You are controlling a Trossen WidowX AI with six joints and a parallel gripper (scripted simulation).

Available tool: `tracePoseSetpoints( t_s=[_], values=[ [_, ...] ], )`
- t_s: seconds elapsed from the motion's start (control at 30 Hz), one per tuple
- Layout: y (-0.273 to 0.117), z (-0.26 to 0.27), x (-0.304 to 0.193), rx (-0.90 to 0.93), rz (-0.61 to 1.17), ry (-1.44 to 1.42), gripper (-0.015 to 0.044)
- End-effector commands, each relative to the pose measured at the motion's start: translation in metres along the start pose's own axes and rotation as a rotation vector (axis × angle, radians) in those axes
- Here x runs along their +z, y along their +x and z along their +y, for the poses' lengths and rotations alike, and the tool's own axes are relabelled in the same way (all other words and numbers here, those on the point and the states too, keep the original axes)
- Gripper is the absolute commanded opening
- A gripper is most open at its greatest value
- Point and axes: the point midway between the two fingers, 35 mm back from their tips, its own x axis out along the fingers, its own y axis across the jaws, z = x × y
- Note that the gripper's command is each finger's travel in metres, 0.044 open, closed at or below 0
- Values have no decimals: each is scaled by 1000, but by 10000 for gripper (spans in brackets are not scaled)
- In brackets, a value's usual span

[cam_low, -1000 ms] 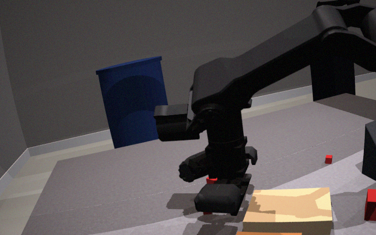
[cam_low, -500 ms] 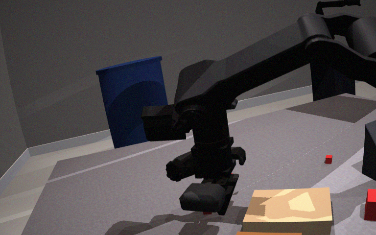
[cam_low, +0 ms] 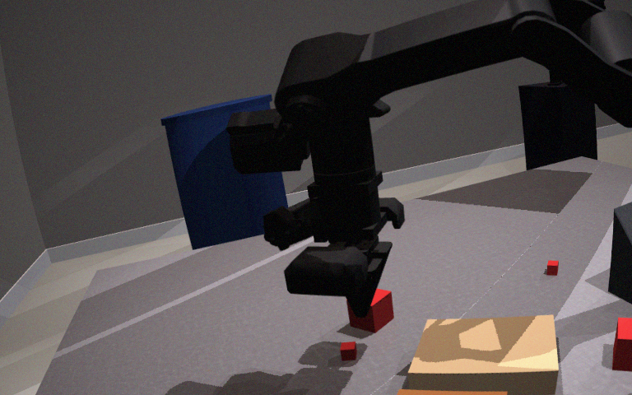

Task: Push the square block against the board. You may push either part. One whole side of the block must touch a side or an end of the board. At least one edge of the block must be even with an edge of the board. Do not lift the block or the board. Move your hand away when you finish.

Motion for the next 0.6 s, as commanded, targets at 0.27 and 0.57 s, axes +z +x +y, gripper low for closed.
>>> tracePoseSetpoints(
  t_s=[0.27,0.57],
  values=[
    [-2,-17,-21,-6,9,-321,0],
    [-4,-34,-45,-7,14,-630,0]
  ],
)
